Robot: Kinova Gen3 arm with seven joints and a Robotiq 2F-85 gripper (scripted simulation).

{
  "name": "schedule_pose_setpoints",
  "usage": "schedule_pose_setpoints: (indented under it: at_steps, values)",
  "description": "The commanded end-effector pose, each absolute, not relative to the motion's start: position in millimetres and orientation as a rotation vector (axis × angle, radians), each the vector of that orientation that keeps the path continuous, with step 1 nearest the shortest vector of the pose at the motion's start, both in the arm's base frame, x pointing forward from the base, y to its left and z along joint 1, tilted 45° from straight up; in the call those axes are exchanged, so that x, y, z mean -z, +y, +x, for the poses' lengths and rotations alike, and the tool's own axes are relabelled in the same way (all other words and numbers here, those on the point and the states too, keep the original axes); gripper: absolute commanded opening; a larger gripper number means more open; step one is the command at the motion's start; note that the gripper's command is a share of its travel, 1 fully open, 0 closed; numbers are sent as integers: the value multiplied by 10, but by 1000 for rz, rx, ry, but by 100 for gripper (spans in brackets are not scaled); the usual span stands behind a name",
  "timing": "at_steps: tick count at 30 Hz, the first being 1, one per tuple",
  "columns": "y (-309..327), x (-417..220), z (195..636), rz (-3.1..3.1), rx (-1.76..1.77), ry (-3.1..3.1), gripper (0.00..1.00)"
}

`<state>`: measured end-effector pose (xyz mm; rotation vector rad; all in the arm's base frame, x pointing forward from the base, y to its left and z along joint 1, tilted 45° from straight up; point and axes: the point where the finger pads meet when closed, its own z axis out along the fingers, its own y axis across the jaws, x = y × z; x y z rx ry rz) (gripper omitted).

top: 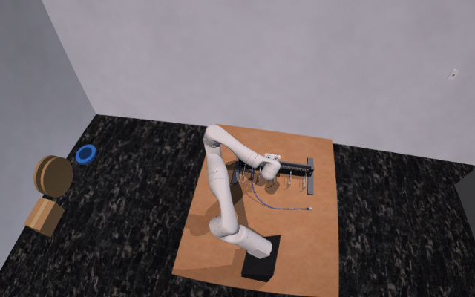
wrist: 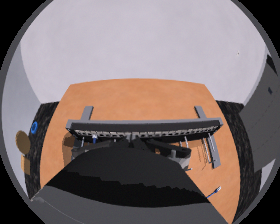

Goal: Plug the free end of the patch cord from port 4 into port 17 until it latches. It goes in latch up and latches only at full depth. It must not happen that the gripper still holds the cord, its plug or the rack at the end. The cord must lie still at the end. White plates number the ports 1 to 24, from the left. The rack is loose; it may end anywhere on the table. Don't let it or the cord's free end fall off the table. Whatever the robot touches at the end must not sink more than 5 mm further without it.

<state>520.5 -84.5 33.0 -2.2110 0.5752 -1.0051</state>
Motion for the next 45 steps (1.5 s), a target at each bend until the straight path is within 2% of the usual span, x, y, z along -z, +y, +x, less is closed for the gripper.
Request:
schedule_pose_setpoints:
  at_steps: [1,45]
  values:
    - [-776,-248,5292,-2214,993,571,0]
    - [-781,-231,5299,-2212,991,592,0]
